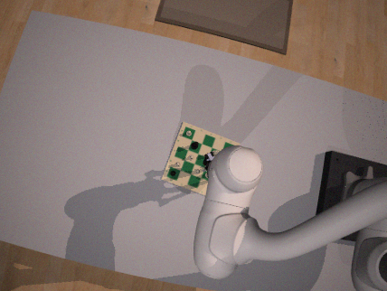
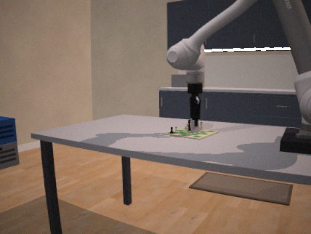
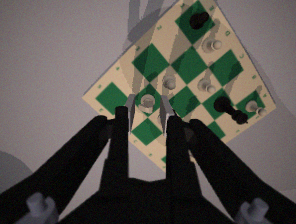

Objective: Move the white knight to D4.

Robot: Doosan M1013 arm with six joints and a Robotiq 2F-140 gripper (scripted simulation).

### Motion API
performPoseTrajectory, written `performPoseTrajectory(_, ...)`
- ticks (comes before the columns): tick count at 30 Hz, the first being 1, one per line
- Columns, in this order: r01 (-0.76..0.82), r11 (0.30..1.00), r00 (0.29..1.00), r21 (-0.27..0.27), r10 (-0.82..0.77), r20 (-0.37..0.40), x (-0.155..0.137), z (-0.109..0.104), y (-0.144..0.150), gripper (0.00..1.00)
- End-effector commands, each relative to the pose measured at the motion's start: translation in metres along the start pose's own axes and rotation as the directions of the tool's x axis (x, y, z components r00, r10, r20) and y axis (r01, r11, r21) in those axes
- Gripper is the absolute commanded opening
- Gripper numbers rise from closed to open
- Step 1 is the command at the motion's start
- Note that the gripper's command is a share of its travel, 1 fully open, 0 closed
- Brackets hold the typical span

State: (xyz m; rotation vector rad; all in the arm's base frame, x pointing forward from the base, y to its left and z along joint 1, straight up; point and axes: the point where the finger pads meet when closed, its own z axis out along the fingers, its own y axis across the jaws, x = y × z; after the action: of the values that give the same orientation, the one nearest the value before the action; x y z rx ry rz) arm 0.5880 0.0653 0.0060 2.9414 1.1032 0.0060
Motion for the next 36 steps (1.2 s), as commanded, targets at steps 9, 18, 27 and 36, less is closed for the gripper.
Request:
performPoseTrajectory(9, 0.000, 1.000, 1.000, 0.000, 0.000, 0.000, 0.000, -0.007, 0.000, 0.23)
performPoseTrajectory(18, 0.000, 1.000, 1.000, 0.000, 0.000, 0.000, 0.000, -0.048, 0.000, 0.23)
performPoseTrajectory(27, 0.000, 1.000, 1.000, 0.000, 0.000, 0.000, 0.000, -0.081, 0.000, 0.23)
performPoseTrajectory(36, 0.000, 1.000, 1.000, 0.000, 0.000, 0.000, 0.000, -0.090, 0.000, 1.00)
